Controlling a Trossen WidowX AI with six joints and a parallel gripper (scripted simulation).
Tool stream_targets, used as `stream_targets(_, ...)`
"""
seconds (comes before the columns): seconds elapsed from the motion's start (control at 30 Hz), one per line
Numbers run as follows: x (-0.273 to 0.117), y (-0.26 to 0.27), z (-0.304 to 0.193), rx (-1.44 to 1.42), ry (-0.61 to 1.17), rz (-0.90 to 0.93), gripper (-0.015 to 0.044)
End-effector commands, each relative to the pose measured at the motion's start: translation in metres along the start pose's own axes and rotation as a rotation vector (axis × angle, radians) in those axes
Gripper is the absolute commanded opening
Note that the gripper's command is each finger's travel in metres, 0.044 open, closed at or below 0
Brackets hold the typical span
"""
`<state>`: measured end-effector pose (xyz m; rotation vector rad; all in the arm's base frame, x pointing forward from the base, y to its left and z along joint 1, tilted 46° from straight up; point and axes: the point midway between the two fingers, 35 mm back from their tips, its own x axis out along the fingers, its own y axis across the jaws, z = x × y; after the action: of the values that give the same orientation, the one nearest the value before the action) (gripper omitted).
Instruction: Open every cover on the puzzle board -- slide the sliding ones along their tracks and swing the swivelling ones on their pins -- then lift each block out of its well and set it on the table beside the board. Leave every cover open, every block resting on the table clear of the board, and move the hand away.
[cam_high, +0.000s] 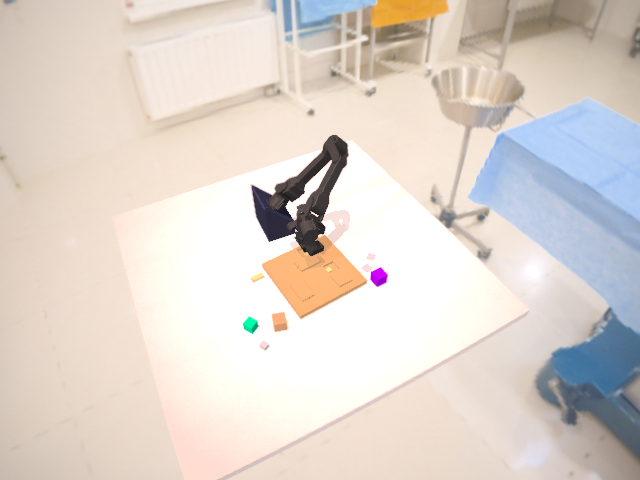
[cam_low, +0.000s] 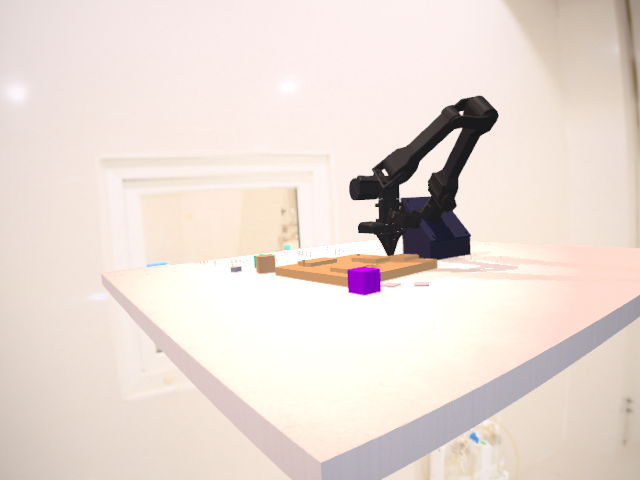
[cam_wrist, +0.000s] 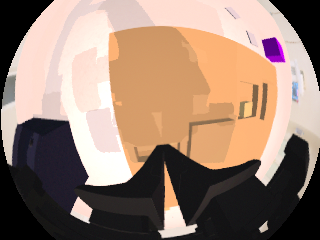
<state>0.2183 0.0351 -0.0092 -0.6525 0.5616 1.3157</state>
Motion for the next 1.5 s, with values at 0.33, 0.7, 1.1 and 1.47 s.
stream_targets(0.33,0.000,0.001,0.015,0.004,-0.007,0.000,0.0000)
stream_targets(0.7,0.001,0.002,0.025,0.004,-0.010,-0.001,0.0000)
stream_targets(1.1,0.001,0.004,0.037,0.004,-0.015,-0.001,0.0000)
stream_targets(1.47,-0.009,0.003,0.038,0.004,-0.013,0.000,0.0000)
